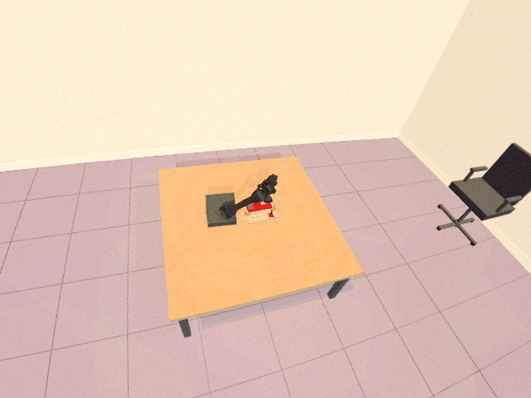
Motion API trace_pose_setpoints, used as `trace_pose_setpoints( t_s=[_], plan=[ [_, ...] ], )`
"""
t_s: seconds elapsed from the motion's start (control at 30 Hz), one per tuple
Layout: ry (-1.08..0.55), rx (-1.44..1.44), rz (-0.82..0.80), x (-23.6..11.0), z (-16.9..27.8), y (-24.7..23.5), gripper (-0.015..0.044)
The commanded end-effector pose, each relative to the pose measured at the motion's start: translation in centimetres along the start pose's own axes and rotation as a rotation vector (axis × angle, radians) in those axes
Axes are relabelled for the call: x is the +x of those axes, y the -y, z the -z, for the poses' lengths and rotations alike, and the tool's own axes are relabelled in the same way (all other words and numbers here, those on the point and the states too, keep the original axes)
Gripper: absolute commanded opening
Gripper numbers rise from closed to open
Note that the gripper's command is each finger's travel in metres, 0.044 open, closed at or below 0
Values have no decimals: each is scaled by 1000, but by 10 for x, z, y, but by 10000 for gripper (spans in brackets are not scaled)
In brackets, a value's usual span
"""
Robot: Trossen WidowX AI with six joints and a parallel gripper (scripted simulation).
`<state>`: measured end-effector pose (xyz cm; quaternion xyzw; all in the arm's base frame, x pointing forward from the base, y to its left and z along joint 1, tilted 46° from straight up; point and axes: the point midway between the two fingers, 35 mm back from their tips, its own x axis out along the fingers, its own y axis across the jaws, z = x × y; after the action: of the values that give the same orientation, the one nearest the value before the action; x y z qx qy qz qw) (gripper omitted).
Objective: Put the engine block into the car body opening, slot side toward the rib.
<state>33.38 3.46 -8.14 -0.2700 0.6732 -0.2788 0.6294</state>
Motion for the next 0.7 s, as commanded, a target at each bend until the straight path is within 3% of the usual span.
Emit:
trace_pose_setpoints(
  t_s=[0.0, 0.57, 0.67],
  plan=[
    [-1, 4, -4, -1, 0, 0, 0],
    [-1, 4, -4, -1, 0, 0, 0],
    [-1, 4, -4, -1, 0, 0, 79]
  ],
)
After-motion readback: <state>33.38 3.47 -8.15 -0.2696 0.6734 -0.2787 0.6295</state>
